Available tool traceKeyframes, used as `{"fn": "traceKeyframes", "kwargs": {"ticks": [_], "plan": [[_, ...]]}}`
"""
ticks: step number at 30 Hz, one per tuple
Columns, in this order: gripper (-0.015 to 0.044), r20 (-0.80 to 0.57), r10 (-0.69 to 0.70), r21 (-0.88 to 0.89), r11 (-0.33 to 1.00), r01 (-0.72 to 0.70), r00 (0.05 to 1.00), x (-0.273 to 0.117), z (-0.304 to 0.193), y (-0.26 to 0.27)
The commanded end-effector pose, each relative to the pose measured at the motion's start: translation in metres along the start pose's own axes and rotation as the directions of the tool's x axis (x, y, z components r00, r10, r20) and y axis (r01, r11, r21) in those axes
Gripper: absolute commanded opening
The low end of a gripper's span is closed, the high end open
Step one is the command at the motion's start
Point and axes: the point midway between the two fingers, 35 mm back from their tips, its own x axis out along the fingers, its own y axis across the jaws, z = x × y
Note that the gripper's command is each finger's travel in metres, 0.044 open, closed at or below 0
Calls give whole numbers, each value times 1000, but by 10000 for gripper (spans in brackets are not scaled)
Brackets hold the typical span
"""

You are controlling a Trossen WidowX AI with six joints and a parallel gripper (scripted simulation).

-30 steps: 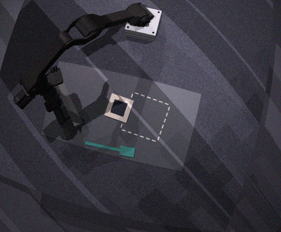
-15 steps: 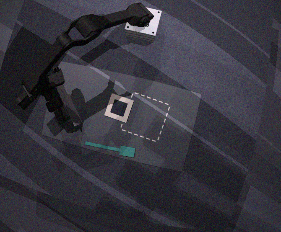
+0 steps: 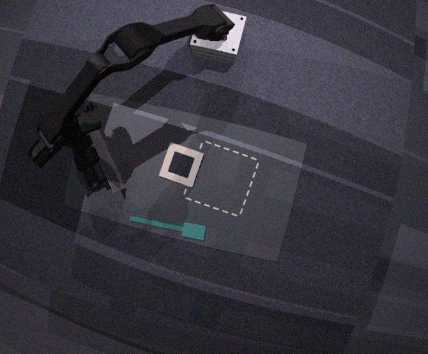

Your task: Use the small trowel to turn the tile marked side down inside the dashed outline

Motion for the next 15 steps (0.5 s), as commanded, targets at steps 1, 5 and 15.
{"fn": "traceKeyframes", "kwargs": {"ticks": [1, 5, 15], "plan": [[100, 1, 4, -4, 1000, -4, 1000, 5, 4, 0], [100, 1, 4, -4, 1000, -4, 1000, 11, 8, 0], [100, 1, 4, -4, 1000, -4, 1000, 13, 9, 0]]}}
